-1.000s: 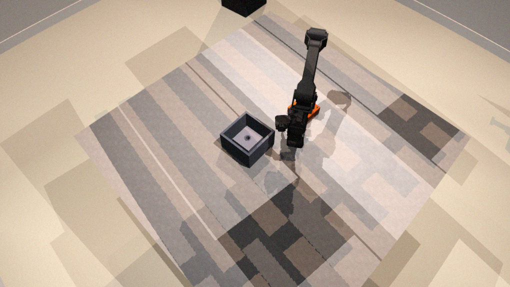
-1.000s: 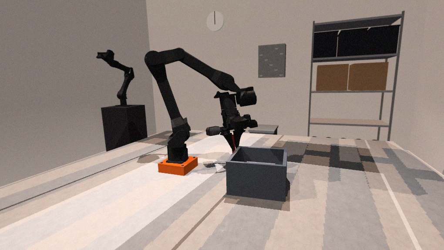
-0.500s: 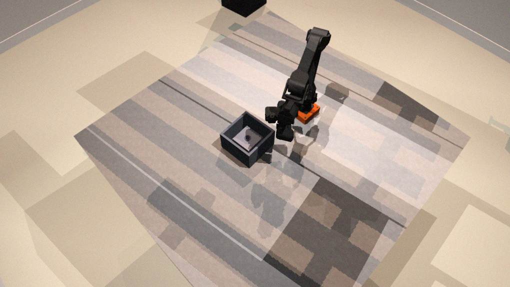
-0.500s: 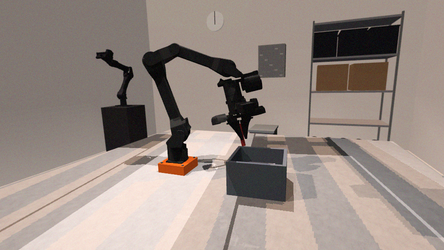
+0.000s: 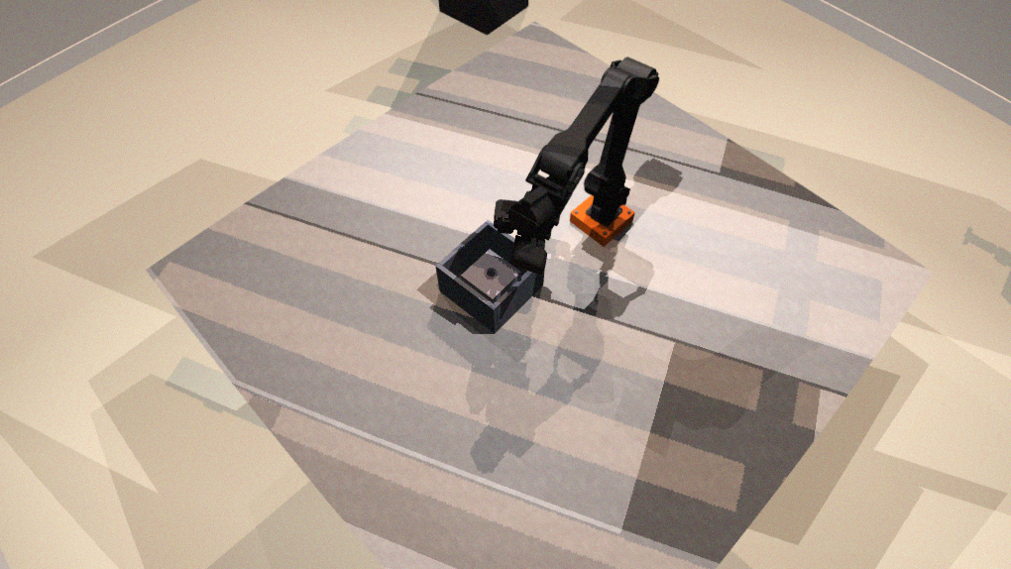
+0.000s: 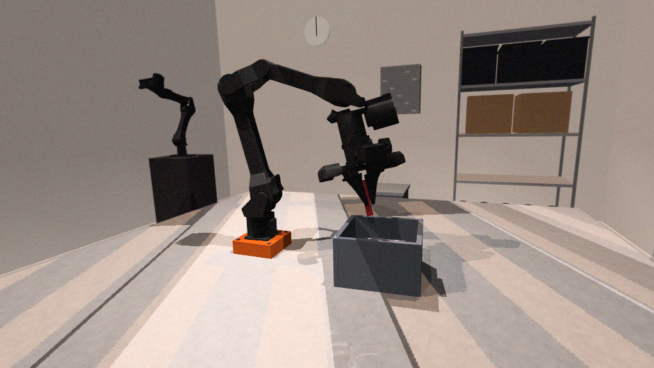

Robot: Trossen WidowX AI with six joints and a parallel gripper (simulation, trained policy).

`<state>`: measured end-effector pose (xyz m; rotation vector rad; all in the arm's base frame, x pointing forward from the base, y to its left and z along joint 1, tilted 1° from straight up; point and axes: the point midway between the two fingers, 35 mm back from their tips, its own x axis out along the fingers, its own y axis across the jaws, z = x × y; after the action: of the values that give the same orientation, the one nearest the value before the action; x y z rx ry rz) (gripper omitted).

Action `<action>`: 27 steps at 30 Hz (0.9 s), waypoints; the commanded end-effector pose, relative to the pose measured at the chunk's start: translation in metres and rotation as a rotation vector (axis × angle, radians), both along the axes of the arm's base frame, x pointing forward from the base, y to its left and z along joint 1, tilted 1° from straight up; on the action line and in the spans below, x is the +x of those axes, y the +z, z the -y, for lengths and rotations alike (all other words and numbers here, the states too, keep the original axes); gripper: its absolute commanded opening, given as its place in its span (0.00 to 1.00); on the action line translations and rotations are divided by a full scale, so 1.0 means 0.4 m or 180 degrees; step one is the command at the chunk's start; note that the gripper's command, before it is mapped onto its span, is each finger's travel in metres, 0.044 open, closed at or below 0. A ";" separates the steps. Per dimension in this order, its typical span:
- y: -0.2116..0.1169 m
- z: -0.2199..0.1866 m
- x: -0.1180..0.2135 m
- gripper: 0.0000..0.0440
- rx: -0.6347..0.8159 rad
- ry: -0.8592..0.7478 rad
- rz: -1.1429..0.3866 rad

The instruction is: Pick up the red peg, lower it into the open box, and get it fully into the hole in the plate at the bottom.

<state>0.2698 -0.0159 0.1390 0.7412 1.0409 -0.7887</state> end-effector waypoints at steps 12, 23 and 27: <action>-0.024 0.111 0.067 0.00 0.0023 -0.0246 0.0028; -0.087 0.150 0.091 0.01 0.0127 -0.0312 -0.0111; -0.117 0.157 0.096 0.05 0.0142 -0.0292 -0.0203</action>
<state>0.3060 -0.0775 0.0995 0.8144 1.0695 -0.8791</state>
